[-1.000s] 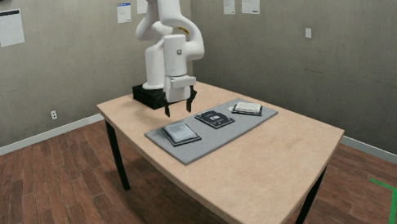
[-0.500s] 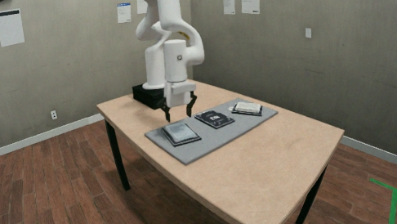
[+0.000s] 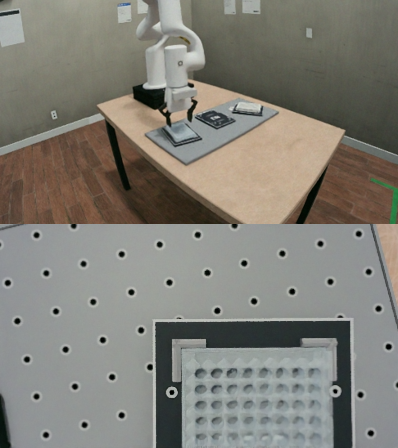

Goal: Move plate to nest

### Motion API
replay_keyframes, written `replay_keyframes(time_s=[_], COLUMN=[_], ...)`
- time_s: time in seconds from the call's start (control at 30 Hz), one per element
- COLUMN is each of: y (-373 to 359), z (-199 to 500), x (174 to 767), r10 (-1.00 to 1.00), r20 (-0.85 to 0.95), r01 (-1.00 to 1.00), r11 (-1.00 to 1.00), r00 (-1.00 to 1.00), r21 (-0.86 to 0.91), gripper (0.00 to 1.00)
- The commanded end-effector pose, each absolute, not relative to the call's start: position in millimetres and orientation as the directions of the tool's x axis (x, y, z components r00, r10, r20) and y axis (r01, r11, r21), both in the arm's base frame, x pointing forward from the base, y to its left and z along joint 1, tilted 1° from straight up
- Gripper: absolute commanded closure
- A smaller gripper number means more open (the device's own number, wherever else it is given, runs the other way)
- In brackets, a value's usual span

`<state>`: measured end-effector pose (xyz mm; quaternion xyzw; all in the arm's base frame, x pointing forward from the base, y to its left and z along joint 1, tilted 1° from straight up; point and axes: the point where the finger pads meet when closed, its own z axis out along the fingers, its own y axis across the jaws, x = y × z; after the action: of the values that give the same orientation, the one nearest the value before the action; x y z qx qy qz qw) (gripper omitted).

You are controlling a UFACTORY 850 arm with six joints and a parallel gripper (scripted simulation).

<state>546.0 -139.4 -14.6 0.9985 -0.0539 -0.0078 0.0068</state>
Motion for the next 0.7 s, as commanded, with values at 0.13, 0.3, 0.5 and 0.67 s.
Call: replay_keyframes(time_s=[0.13, 0.3, 0.5, 0.67], y=[-139.7, -139.8, -139.8, -139.8], z=[-26.8, -28.6, -28.6, -29.2], x=[546.6, 546.5, 546.6, 546.5], r10=[-0.108, -0.108, -0.108, -0.108], r20=[-0.014, -0.014, -0.014, -0.014], r01=[-0.108, -0.108, -0.108, -0.108], r11=[-0.994, -0.994, -0.994, -0.994], r00=[0.994, 0.994, 0.994, 0.994], r21=[0.015, 0.015, 0.015, 0.015], gripper=[0.00, 0.00, 0.00, 0.00])
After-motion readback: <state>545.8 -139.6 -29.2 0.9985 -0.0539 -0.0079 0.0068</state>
